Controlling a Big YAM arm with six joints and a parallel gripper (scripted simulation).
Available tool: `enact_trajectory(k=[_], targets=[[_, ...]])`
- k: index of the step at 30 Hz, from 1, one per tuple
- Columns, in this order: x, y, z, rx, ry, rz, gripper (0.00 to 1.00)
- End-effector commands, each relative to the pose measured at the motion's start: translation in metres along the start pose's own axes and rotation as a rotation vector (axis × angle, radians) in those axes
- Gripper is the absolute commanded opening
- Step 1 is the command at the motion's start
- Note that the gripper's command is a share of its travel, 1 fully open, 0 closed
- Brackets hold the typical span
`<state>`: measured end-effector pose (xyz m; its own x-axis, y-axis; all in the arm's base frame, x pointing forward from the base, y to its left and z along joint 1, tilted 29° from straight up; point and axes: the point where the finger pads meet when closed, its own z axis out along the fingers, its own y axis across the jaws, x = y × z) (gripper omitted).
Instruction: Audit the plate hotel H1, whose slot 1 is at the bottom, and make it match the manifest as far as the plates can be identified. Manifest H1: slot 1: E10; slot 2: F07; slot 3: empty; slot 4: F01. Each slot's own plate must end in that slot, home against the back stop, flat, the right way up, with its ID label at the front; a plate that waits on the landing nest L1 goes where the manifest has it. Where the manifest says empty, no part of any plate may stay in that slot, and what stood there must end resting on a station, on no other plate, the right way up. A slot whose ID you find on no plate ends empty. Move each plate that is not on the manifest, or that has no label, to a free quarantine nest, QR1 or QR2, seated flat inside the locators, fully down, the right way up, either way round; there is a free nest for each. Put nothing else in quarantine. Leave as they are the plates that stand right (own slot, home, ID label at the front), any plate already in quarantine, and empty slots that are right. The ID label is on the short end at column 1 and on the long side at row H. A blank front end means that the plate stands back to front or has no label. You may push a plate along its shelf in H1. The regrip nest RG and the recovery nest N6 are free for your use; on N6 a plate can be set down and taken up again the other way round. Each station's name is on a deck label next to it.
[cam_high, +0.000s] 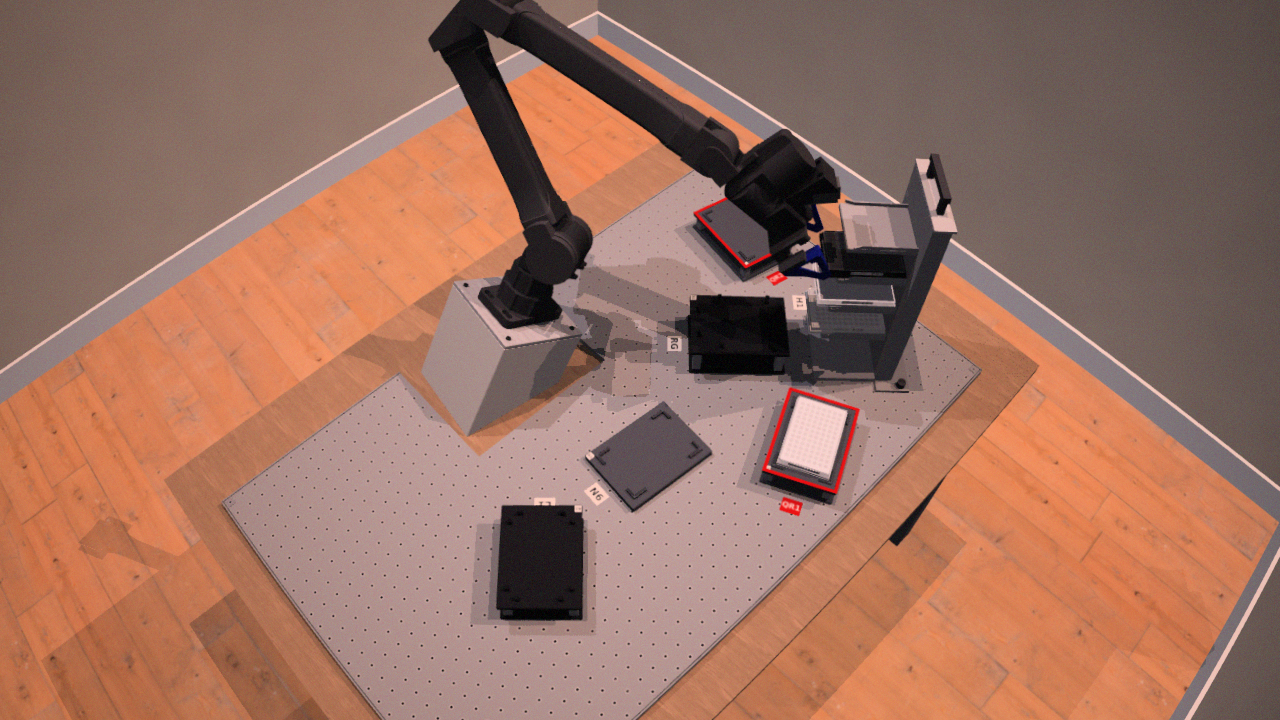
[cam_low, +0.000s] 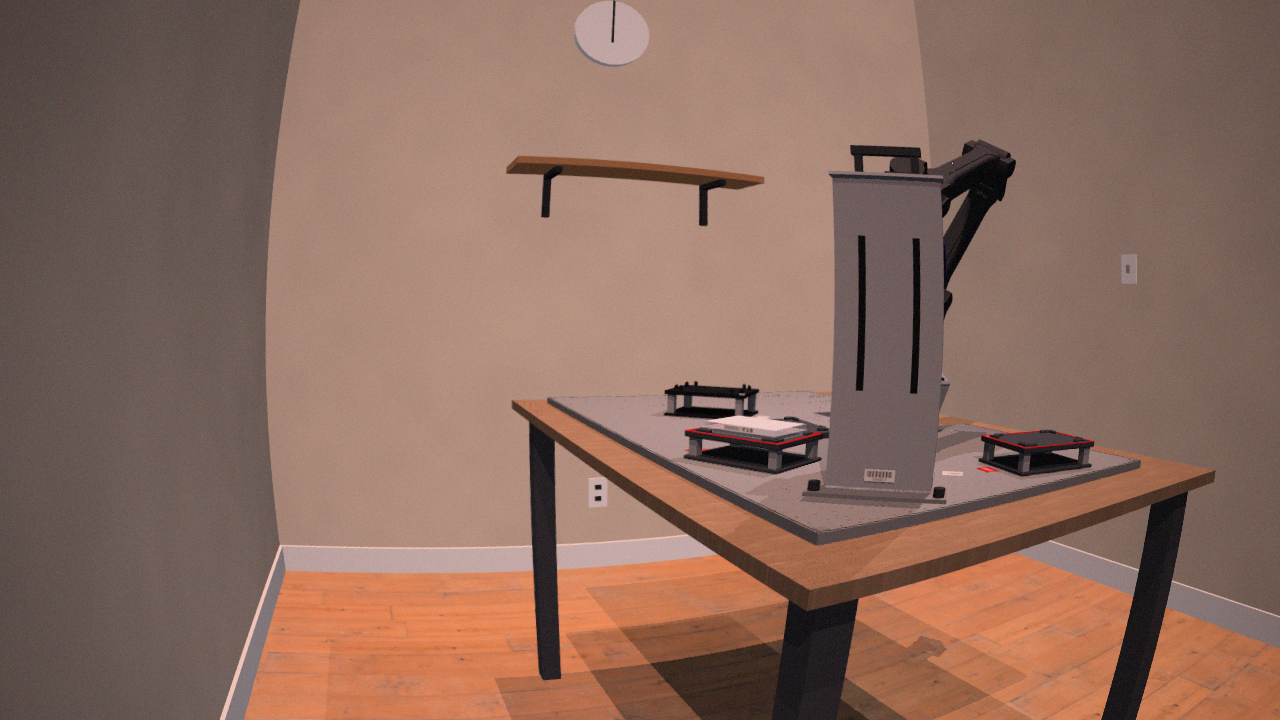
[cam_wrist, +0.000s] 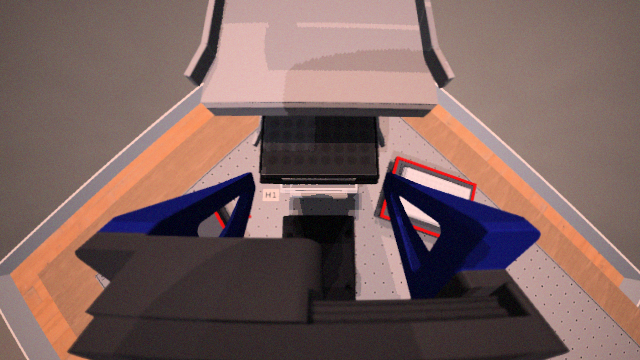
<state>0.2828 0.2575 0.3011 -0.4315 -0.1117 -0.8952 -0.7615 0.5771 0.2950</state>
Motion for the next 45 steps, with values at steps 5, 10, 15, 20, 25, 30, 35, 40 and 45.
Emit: enact_trajectory(k=[5, 10, 15, 20, 25, 30, 35, 40, 45], targets=[[-0.041, 0.012, 0.003, -0.019, -0.061, -0.027, 1.0], [-0.046, 0.012, 0.008, -0.019, -0.061, -0.027, 1.0], [-0.03, 0.005, 0.006, -0.007, -0.036, -0.018, 1.0], [-0.03, 0.005, 0.006, -0.007, -0.036, -0.018, 0.86], [-0.03, 0.005, 0.006, -0.007, -0.036, -0.018, 0.86], [-0.03, 0.005, 0.006, -0.007, -0.036, -0.018, 0.86], [-0.03, 0.005, 0.006, -0.007, -0.036, -0.018, 0.86], [-0.03, 0.005, 0.006, -0.007, -0.036, -0.018, 0.86], [-0.01, 0.005, 0.003, -0.009, -0.007, -0.006, 0.86]])
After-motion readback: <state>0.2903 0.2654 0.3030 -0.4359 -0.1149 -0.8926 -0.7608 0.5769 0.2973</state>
